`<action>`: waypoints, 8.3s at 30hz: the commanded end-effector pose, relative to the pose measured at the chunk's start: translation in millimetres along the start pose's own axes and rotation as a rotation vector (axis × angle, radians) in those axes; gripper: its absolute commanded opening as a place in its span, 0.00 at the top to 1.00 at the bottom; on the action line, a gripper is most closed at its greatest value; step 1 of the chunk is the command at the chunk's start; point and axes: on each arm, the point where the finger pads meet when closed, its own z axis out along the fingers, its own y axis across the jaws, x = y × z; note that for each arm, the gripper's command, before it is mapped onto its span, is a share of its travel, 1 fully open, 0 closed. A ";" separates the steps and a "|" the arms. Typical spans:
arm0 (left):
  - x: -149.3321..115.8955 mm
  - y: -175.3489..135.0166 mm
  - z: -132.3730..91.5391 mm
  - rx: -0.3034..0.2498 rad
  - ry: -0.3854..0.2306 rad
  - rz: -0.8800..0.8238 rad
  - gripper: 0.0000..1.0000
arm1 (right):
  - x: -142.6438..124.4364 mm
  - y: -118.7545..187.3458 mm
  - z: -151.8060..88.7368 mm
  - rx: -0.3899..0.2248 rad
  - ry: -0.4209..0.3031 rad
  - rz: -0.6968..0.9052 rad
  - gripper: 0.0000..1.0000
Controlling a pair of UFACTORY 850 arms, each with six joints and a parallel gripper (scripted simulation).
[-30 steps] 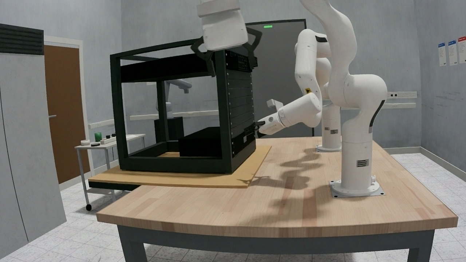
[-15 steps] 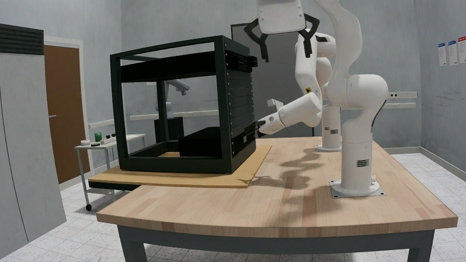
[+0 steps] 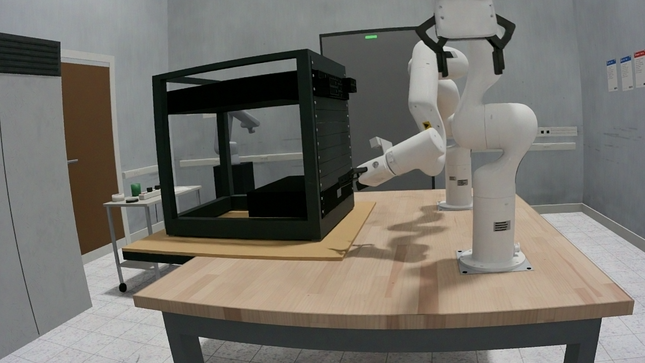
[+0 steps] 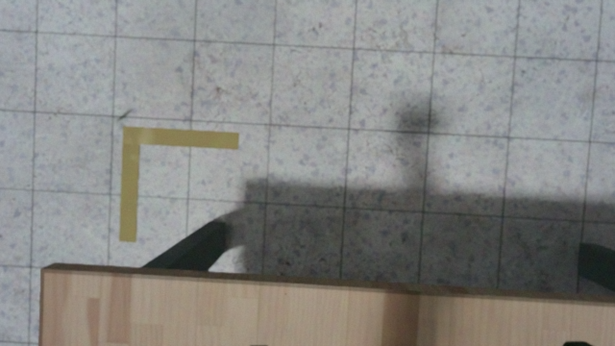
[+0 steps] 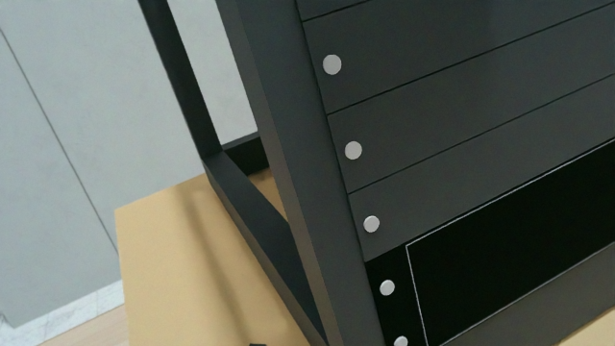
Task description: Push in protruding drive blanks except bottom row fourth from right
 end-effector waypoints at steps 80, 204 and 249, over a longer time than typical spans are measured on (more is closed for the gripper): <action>-31.2 -100.3 3.4 -0.028 0.041 0.066 0.00 | 339.1 200.0 -172.0 0.499 0.016 1.122 0.00; -31.2 -100.3 3.4 -0.028 0.041 0.066 0.00 | 421.5 243.1 -16.0 0.525 0.017 1.181 0.00; -31.2 -100.3 3.4 -0.028 0.041 0.066 0.00 | 402.3 208.2 -25.0 0.525 0.017 1.181 0.00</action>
